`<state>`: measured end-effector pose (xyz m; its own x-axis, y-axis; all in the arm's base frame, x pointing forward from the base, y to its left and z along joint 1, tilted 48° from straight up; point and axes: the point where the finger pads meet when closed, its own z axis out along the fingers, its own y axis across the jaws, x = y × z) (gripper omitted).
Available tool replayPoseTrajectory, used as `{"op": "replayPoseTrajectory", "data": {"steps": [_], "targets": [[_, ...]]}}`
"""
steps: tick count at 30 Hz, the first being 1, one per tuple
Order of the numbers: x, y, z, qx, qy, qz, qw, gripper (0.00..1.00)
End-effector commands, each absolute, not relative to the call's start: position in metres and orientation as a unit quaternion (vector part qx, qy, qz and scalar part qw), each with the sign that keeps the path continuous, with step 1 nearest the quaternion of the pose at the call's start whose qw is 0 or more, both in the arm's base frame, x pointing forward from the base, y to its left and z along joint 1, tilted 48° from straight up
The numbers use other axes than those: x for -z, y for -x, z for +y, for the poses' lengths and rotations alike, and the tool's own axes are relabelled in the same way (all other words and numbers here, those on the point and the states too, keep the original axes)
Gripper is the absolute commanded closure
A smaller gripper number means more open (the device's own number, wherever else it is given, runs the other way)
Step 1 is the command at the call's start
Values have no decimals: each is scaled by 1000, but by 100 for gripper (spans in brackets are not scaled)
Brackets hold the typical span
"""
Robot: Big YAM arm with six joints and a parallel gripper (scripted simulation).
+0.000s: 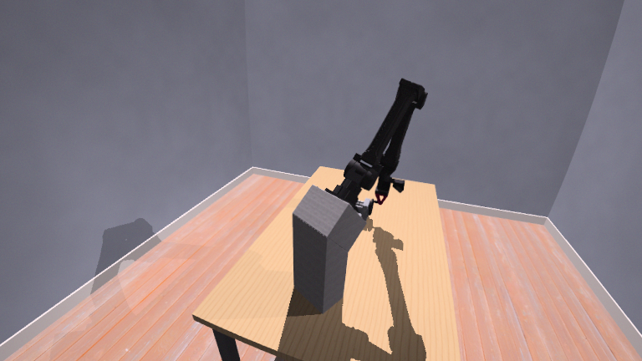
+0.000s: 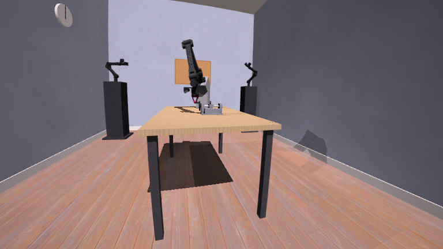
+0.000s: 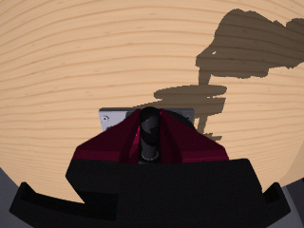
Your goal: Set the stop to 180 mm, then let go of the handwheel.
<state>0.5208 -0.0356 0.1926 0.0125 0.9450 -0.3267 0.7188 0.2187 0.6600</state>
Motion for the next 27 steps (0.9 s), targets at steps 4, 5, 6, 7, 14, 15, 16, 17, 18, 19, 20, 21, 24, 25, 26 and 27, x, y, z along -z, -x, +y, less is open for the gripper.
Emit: {"op": "replayPoseTrajectory", "data": {"steps": [4,5,6,7,14,15,16,17,18,19,20,21,24,25,26,27], "targets": [[-213,-507,-29,-167,-595,687,383,94],[-212,-507,-28,-166,-595,687,382,94],[-212,-507,-28,-167,-595,687,382,94],[-212,-507,-29,-167,-595,687,383,94],[-200,-503,-44,-167,-600,678,391,94],[-197,-501,-45,-165,-600,678,390,94],[-197,-501,-45,-165,-600,678,390,94],[-197,-501,-45,-165,-600,678,390,94],[-192,-498,-46,-161,-604,679,384,94],[-191,-497,-46,-161,-603,680,384,94],[-192,-498,-47,-163,-602,679,387,94],[-191,-497,-47,-161,-603,680,386,94],[-190,-496,-47,-160,-604,680,385,94],[-189,-496,-47,-160,-603,680,385,94],[-189,-497,-47,-161,-603,680,386,94],[-189,-498,-48,-163,-602,679,388,94]]}}
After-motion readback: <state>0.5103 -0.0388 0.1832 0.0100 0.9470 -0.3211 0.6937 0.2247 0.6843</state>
